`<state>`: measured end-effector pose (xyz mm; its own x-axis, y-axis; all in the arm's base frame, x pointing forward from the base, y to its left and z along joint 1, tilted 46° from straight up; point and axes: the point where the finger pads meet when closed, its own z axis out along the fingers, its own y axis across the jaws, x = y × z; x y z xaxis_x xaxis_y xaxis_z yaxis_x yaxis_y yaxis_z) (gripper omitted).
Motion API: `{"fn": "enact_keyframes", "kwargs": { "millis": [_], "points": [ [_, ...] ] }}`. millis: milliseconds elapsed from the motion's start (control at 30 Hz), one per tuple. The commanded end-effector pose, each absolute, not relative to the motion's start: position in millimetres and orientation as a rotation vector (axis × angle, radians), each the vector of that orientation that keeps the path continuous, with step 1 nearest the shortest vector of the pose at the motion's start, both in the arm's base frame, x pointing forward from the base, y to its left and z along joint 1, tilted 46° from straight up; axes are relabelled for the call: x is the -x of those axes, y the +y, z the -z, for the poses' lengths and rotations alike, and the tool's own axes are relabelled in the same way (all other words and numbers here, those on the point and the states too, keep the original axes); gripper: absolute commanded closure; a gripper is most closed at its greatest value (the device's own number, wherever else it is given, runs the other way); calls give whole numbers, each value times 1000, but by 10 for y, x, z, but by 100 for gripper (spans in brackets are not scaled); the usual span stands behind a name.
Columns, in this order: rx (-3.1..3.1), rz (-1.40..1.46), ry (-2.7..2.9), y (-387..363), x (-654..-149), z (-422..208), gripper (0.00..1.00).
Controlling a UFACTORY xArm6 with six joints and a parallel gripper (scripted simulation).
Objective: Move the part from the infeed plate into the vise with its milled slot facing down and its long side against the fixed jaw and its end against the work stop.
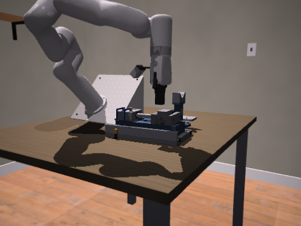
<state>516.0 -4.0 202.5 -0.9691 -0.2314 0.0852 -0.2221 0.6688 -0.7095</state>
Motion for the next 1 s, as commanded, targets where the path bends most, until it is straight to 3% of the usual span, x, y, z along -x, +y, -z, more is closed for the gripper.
{"fn": "enact_keyframes", "kwargs": {
  "millis": [0,967],
  "points": [
    [389,1210,2856,-64,-5175,-2005,100],
    [389,1210,2856,-217,-5207,-1854,100]
  ]
}}
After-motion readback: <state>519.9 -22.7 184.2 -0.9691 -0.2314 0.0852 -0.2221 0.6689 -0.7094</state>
